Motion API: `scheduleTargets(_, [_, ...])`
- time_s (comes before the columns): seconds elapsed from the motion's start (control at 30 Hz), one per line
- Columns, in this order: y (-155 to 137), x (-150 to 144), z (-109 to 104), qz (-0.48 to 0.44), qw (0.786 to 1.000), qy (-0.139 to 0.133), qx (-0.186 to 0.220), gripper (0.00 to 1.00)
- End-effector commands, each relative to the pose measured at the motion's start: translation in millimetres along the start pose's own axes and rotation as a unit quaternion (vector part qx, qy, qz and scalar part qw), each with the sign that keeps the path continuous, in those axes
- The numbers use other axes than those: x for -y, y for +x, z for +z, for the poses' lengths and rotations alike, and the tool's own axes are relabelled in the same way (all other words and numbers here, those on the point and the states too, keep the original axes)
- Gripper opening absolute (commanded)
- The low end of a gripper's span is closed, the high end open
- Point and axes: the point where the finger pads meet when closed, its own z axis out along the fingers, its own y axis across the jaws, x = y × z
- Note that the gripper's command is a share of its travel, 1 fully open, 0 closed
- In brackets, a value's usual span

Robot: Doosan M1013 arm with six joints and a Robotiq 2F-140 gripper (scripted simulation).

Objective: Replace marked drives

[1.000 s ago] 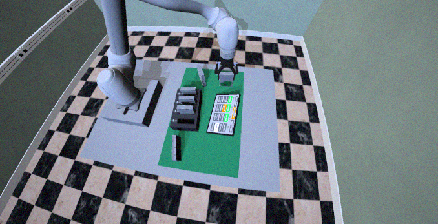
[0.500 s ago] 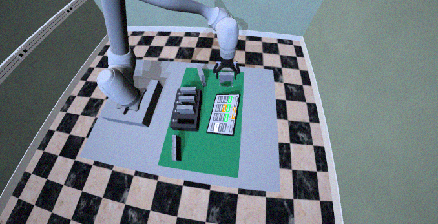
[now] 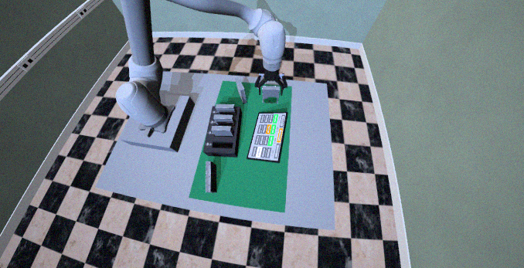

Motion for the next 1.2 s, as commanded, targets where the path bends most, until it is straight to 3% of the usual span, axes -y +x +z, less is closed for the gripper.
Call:
scheduleTargets(0.0, [0,0,-1,0.0,1.0,-0.001,0.0,0.89])
scheduleTargets(0.77, [0,0,-2,0.0,1.0,-0.001,0.0,0.89])
scheduleTargets(1.17, [0,0,-25,0.0,1.0,-0.001,0.0,0.89])
